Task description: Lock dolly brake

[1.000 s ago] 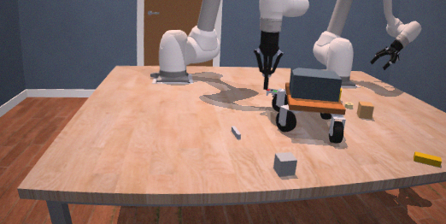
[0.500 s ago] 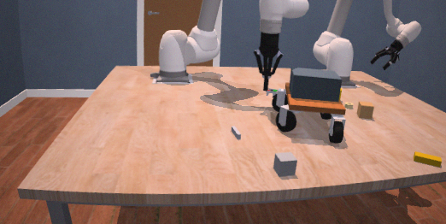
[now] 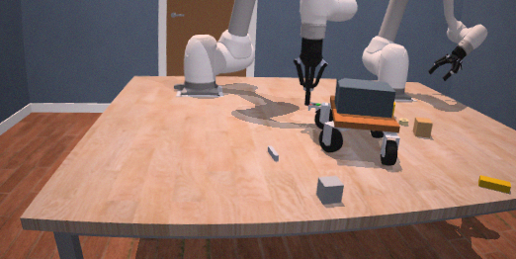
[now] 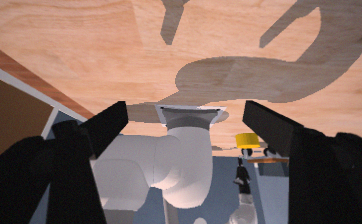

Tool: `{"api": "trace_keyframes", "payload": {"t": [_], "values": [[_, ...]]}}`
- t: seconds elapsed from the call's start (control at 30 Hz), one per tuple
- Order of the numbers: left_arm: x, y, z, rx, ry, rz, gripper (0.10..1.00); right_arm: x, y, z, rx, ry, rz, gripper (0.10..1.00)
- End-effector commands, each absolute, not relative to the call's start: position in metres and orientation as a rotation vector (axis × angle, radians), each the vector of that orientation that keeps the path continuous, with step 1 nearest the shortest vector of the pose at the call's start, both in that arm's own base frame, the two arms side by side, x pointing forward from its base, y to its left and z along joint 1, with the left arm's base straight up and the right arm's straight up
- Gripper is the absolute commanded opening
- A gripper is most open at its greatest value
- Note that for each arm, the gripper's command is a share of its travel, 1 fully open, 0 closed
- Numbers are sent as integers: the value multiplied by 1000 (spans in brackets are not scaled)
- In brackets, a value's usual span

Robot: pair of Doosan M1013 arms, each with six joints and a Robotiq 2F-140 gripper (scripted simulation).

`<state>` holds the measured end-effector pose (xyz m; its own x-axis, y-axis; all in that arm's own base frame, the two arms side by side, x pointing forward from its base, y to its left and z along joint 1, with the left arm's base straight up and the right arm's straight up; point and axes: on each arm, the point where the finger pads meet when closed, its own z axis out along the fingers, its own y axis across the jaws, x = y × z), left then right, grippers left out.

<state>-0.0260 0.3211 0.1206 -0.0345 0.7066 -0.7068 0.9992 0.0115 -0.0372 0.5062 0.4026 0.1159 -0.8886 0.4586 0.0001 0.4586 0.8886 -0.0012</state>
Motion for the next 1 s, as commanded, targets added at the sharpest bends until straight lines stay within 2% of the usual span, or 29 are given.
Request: {"api": "trace_keyframes", "payload": {"t": [0.0, 0.57, 0.97], "values": [[-26, 321, 121, 1746, 1794, -762, 1000, 506, 403, 115, -742, -3053, 0, 99], [-26, 321, 121, 1746, 1794, -762, 1000, 506, 403, 120, -742, -3053, 0, 99], [-26, 321, 121, 1746, 1794, -762, 1000, 506, 403, 209, -742, -3053, 0, 99]]}}
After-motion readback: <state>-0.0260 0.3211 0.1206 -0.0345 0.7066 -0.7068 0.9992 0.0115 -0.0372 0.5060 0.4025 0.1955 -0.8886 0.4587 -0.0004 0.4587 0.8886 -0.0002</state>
